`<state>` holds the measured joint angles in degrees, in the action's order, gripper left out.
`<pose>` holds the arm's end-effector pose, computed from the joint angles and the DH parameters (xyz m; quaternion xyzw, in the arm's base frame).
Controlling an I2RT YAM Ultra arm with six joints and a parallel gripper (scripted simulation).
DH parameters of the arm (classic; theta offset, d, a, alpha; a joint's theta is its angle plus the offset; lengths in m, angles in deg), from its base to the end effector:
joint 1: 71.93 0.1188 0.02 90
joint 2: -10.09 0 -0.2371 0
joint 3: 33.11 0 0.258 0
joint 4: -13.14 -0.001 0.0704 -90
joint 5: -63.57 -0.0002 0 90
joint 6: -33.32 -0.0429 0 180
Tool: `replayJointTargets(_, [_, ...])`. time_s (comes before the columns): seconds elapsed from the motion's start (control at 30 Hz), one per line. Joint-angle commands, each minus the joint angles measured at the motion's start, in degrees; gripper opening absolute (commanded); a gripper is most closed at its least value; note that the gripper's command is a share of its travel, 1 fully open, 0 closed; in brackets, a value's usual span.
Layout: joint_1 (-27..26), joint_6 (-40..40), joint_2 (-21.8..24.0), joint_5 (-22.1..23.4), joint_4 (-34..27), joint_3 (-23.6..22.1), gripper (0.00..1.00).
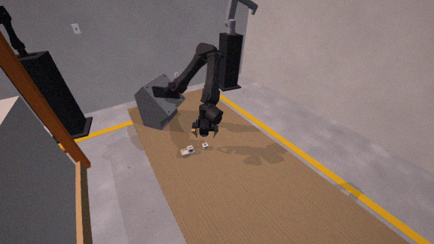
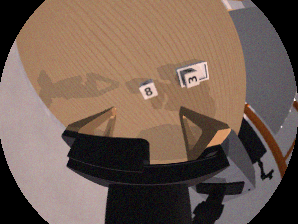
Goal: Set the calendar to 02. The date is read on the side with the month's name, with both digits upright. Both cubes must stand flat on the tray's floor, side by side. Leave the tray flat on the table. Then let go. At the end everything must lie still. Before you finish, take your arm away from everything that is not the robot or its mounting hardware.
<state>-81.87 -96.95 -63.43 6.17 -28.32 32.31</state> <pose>0.2771 -0.0241 0.2286 0.2943 0.8567 0.3410 0.2513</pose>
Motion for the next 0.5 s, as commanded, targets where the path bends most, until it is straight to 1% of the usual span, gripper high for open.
replayJointTargets(0.0, [-0.06, -10.94, 0.22, -0.18, 0.13, 0.00, 1.00])
replayJointTargets(0.03, [-0.05, -11.83, 0.22, -0.18, 0.14, 0.00, 1.00])
replayJointTargets(0.07, [-0.03, -14.87, 0.20, -0.20, 0.19, -0.01, 1.00])
replayJointTargets(0.23, [0.05, -25.12, 0.13, -0.25, 0.34, -0.07, 1.00])
replayJointTargets(0.27, [0.06, -25.29, 0.13, -0.26, 0.34, -0.07, 1.00])
replayJointTargets(0.3, [0.09, -29.00, 0.11, -0.28, 0.40, -0.09, 1.00])
replayJointTargets(0.4, [0.09, -29.45, 0.11, -0.28, 0.41, -0.09, 1.00])
replayJointTargets(0.47, [0.15, -37.09, 0.06, -0.32, 0.52, -0.13, 1.00])
